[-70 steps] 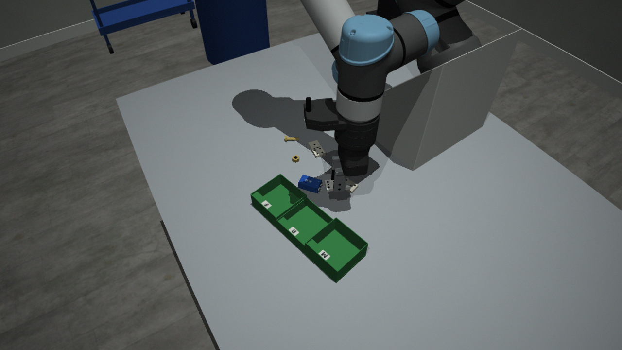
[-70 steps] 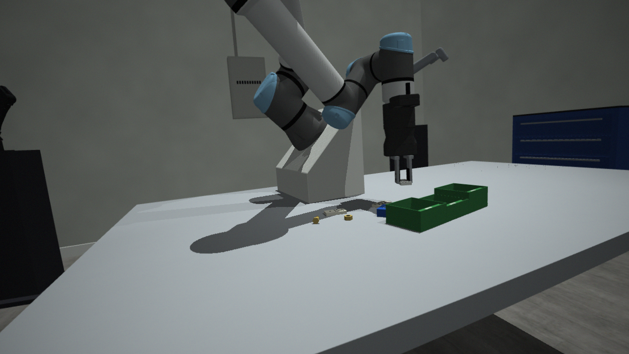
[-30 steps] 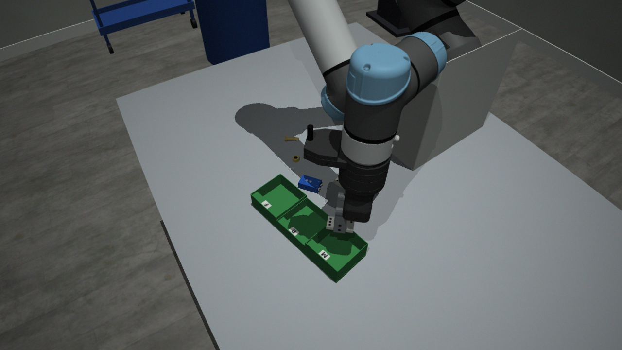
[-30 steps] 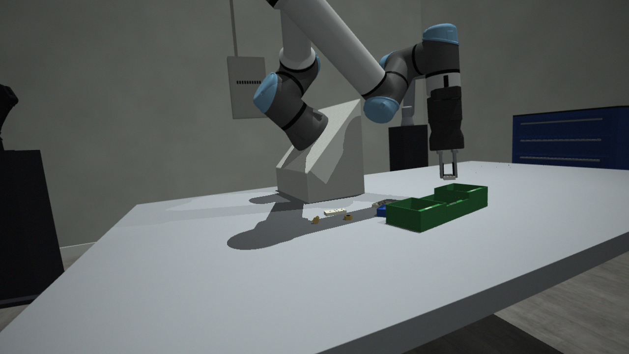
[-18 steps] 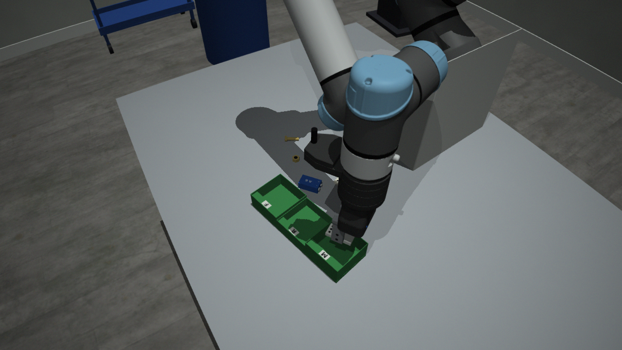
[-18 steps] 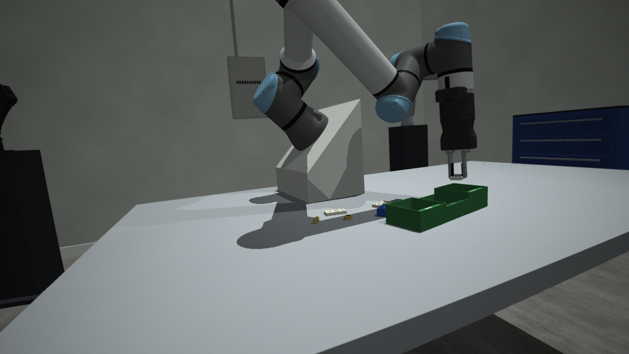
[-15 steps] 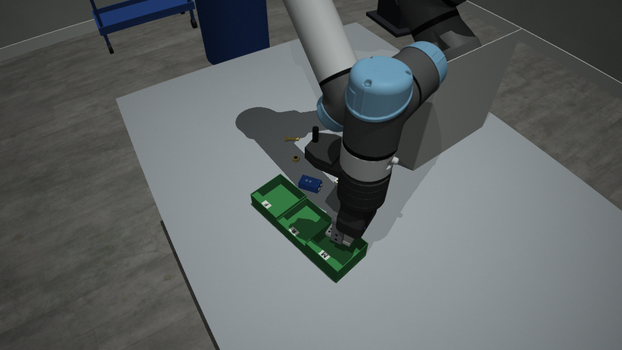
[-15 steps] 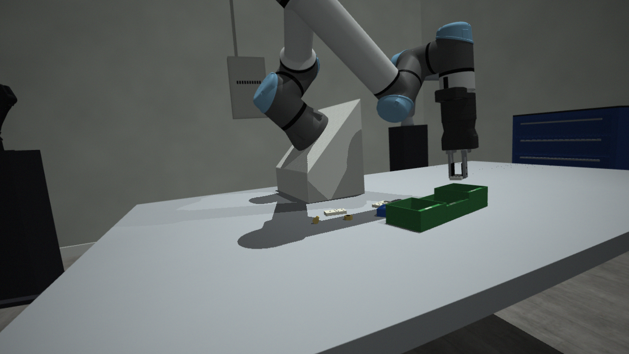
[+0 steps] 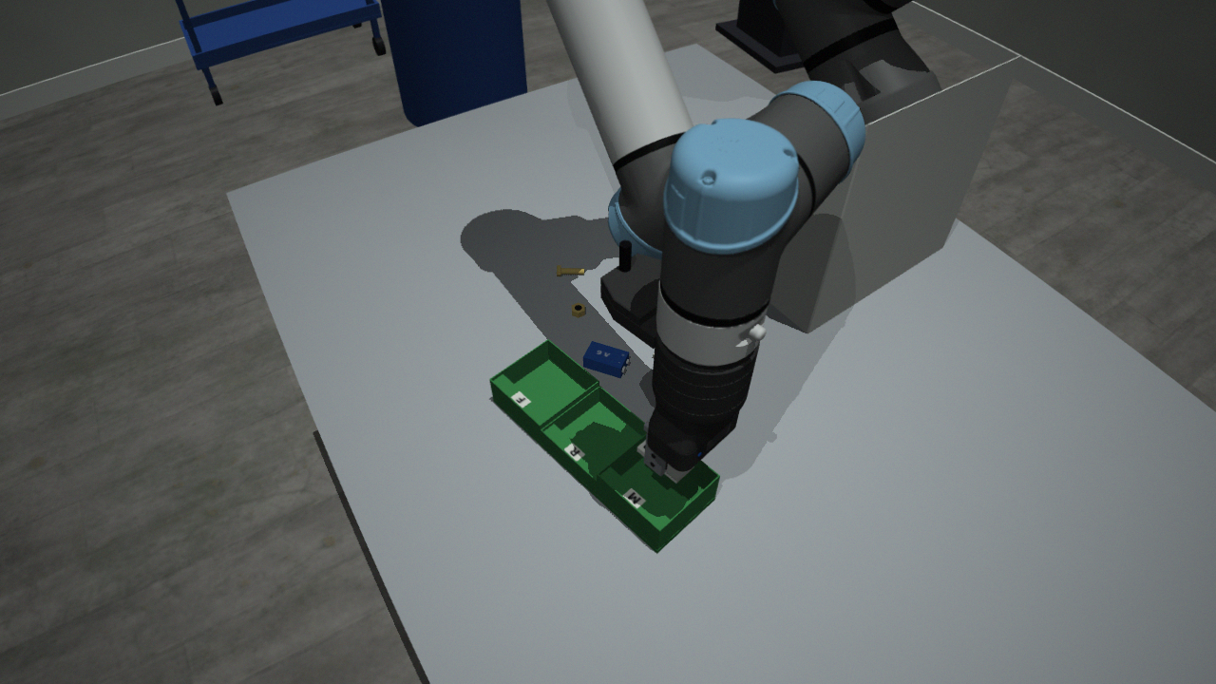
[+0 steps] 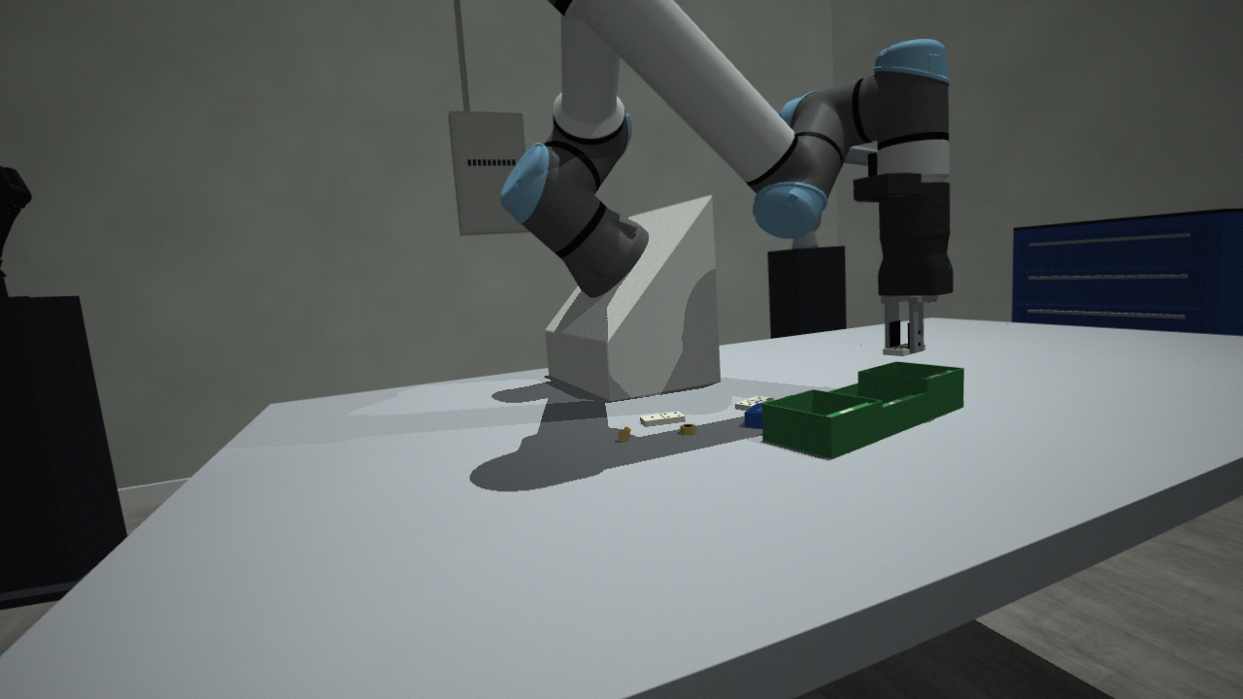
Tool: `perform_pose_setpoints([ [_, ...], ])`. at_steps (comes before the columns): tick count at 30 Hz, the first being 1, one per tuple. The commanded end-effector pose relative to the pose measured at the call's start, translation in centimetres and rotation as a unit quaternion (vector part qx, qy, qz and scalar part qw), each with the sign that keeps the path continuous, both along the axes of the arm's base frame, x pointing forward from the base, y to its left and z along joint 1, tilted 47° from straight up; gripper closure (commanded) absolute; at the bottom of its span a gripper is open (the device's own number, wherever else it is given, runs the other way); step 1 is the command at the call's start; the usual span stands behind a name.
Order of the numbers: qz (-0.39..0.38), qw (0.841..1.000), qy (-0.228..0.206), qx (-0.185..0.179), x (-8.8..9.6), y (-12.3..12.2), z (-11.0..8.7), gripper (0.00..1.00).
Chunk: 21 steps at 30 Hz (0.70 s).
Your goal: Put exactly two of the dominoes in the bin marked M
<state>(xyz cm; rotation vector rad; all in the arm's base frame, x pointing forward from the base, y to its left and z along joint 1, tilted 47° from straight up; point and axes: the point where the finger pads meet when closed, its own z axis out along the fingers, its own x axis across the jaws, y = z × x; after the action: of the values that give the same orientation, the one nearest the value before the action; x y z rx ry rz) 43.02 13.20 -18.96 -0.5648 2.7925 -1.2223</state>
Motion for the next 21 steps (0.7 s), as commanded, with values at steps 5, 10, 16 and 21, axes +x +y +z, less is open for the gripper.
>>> perform_pose_setpoints([
  [5,-0.006,1.0,-0.004,0.0,0.0,0.0,0.0,0.51],
  [10,-0.006,1.0,-0.004,0.0,0.0,0.0,0.0,0.51],
  [16,-0.006,1.0,-0.004,0.0,0.2,-0.8,-0.8,0.51],
  [21,-0.006,1.0,-0.004,0.0,0.3,-1.2,-1.2,0.51],
])
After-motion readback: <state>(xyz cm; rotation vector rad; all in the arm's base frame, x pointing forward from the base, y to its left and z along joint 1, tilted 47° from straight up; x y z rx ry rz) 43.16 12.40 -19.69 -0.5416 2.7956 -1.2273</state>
